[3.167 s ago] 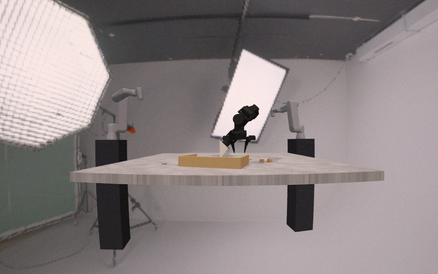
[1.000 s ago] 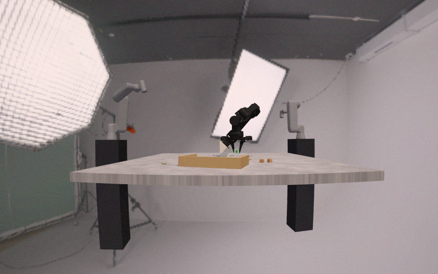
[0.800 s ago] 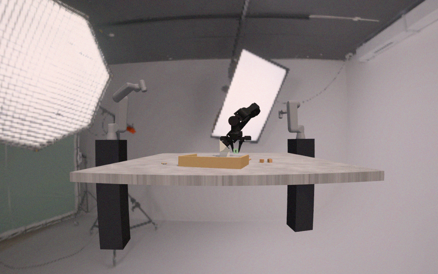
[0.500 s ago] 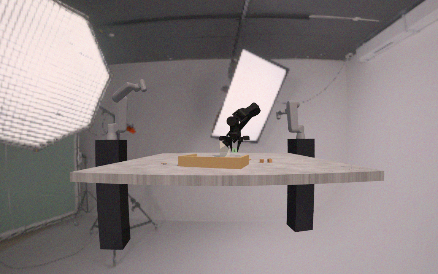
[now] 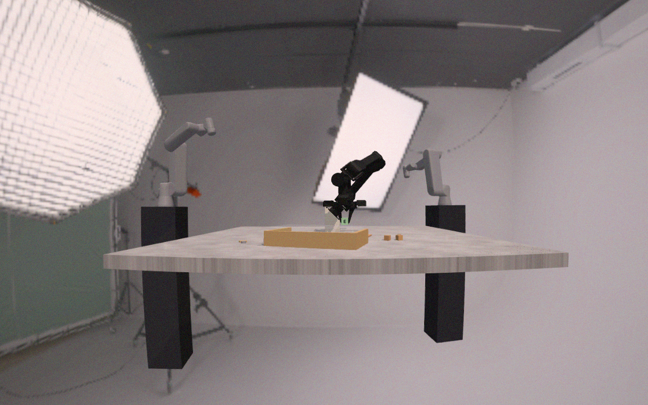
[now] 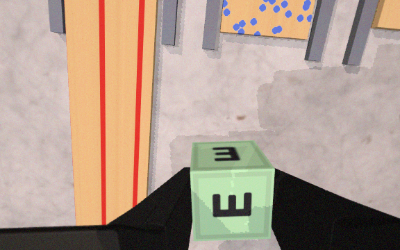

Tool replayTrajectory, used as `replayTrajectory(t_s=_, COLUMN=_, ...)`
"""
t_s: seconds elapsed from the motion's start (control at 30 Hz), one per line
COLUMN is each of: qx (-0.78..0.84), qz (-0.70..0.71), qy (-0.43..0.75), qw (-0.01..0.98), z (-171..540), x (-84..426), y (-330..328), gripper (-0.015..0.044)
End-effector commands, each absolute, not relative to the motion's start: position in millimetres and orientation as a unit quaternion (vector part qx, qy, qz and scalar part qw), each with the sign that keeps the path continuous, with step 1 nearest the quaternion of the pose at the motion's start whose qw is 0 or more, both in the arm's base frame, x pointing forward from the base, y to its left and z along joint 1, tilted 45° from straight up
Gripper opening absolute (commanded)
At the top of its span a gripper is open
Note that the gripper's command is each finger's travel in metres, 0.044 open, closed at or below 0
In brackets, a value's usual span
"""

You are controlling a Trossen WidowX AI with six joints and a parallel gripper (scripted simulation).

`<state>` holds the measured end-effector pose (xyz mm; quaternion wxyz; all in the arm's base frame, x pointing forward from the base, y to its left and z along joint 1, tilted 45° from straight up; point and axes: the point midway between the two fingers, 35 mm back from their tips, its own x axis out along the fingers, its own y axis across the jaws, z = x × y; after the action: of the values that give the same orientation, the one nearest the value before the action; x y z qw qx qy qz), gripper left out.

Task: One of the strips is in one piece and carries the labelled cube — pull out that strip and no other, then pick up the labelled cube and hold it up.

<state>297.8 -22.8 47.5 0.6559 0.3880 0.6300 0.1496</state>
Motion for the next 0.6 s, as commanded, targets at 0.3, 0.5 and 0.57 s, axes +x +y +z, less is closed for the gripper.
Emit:
replayTrajectory(t_s=0.3, qx=0.385, qz=0.148, qy=0.626, qw=0.662, z=68.1, x=293.4, y=-43.2, gripper=0.0)
replayTrajectory(t_s=0.5, qx=0.385, qz=0.148, qy=0.626, qw=0.662, z=68.1, x=293.4, y=-43.2, gripper=0.0)
replayTrajectory(t_s=0.57, qx=0.385, qz=0.148, qy=0.626, qw=0.662, z=68.1, x=293.4, y=-43.2, gripper=0.0)
